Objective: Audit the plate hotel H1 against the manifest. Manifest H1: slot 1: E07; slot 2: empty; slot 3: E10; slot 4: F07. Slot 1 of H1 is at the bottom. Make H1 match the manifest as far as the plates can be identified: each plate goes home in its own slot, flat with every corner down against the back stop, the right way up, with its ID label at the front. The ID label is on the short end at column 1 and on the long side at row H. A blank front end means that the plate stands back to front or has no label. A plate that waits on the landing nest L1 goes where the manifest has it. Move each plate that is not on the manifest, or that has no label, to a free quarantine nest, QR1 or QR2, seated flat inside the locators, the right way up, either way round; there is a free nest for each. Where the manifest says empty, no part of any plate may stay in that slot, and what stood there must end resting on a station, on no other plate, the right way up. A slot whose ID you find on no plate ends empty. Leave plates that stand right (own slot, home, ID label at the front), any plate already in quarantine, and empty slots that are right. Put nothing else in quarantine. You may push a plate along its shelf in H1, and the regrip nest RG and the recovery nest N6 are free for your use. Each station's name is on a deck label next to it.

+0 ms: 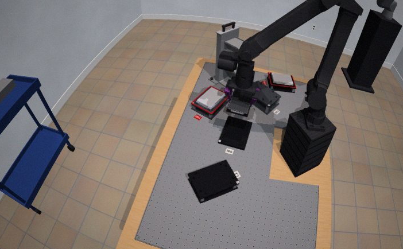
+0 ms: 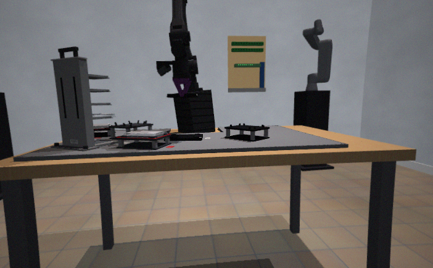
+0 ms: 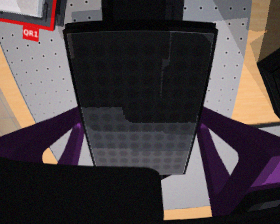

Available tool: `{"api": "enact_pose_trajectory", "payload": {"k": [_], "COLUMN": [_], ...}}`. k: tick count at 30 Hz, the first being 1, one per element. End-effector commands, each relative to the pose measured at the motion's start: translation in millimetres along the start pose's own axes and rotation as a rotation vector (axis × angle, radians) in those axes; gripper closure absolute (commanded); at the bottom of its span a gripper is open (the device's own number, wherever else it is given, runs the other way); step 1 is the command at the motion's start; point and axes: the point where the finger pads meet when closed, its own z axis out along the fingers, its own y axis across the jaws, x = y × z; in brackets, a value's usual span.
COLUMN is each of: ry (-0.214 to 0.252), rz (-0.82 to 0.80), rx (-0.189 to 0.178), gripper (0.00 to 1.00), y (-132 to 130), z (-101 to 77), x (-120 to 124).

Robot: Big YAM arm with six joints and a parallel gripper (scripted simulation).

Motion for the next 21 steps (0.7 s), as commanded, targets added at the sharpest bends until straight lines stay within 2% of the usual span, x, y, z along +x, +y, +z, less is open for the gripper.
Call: {"api": "enact_pose_trajectory", "payload": {"k": [1,12,14,15,17,20,21], "ry": [-0.003,-0.003,-0.003,-0.005,-0.003,-0.002,-0.005], "rz": [0.008,0.007,0.007,0.016,0.013,0.007,-0.009], "rx": [-0.053,-0.057,-0.057,-0.025,-0.057,-0.059,-0.056], "gripper": [0.14,0.14,0.14,0.14,0.14,0.14,0.14], "y": [23.7,23.9,23.9,20.6,23.8,23.7,23.5], "z": [-25.2,-57.1,-57.1,-50.2,-65.5,-74.2,-73.5], "x": [1.1,1.7,1.7,-1.7,-0.4,1.8,-9.5]}}
